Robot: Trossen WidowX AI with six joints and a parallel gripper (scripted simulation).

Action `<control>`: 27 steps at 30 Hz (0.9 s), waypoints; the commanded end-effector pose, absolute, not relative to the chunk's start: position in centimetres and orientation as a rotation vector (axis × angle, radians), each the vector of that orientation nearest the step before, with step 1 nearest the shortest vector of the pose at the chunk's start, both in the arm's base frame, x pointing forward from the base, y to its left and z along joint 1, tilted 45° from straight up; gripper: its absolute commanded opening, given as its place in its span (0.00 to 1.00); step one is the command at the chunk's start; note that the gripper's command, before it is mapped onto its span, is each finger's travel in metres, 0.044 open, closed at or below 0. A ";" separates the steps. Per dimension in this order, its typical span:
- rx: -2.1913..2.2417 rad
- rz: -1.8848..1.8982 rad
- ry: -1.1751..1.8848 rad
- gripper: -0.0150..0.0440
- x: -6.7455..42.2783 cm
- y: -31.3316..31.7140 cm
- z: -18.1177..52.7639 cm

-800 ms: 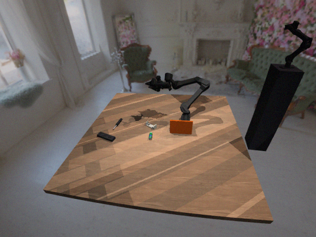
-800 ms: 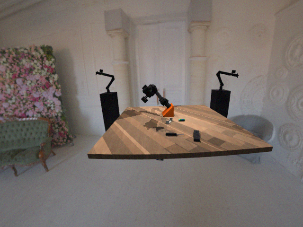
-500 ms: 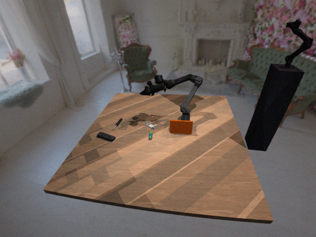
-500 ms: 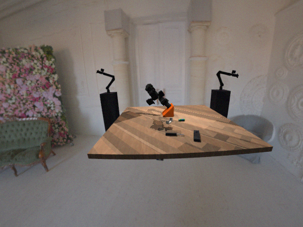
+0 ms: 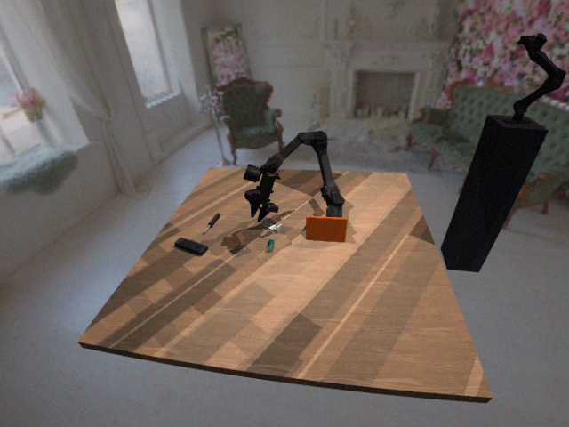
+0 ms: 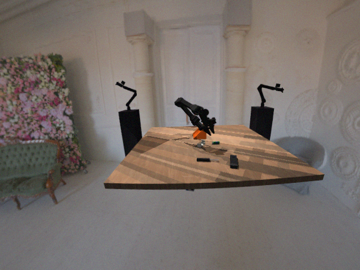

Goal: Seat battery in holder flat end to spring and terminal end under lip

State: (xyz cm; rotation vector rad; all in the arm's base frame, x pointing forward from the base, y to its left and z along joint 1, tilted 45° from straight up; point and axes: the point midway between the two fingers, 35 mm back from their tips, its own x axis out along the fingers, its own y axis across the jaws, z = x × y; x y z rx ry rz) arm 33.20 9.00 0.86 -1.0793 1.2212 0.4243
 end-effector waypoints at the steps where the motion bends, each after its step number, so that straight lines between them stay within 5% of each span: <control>1: -1.307 0.532 1.367 0.66 31.4 9.3 -2.2; 9: -1.869 0.824 1.651 0.66 27.1 9.3 -7.4; 27: -1.882 0.831 1.656 0.66 27.3 7.9 -9.0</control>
